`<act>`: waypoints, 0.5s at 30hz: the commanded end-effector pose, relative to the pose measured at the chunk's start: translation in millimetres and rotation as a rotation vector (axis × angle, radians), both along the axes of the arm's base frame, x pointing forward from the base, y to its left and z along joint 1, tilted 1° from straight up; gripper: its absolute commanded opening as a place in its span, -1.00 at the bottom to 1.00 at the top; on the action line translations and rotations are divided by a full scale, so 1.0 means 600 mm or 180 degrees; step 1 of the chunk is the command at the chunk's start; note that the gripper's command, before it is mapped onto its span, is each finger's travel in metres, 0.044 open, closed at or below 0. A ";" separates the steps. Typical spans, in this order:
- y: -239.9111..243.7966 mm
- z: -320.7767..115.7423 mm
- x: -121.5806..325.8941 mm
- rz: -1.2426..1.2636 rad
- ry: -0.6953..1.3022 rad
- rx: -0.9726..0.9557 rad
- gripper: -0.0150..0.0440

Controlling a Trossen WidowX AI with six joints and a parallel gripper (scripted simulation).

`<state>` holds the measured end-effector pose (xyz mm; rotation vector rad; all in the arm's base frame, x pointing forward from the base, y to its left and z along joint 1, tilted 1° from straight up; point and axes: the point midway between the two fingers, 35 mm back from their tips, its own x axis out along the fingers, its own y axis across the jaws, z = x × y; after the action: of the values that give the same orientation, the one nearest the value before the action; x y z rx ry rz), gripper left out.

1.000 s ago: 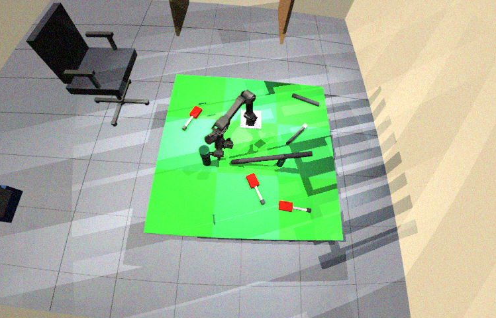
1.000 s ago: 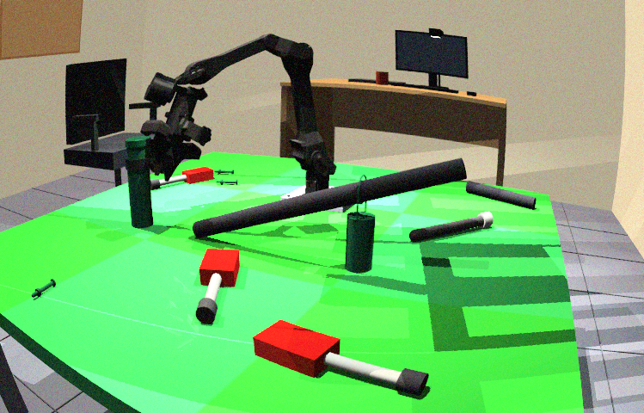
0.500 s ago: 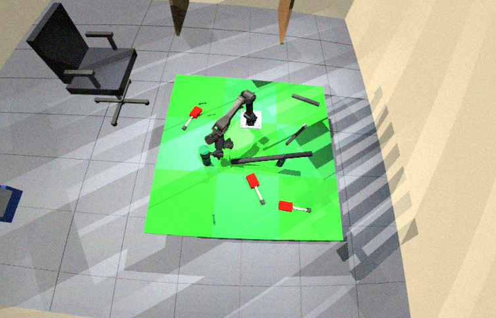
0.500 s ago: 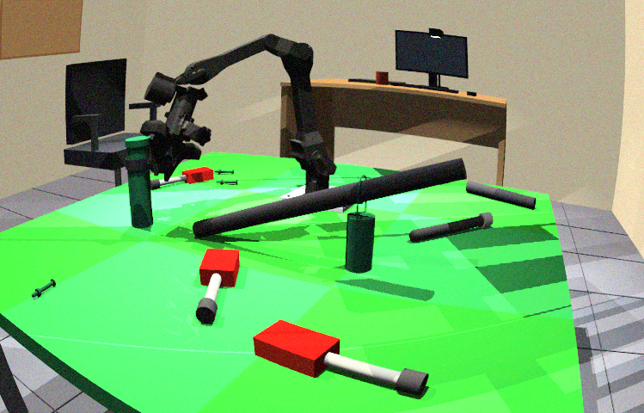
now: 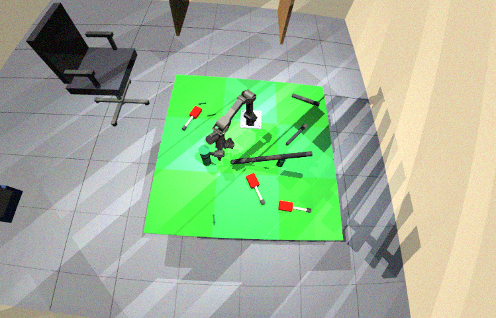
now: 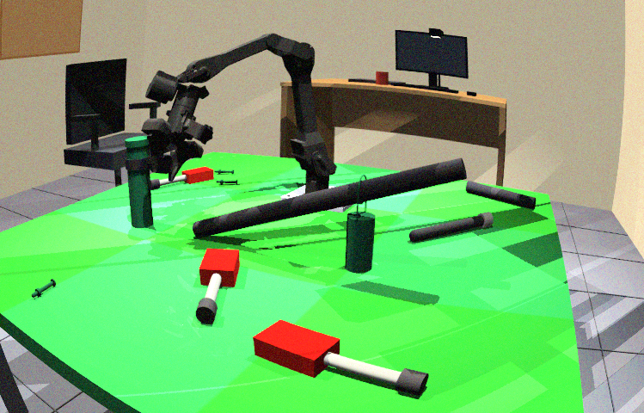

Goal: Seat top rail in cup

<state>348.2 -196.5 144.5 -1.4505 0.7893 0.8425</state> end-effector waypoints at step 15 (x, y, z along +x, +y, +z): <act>0.098 0.085 0.003 -0.0951 0.0014 0.0516 1.00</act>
<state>348.0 -156.3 180.4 -1.3335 0.8300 0.7803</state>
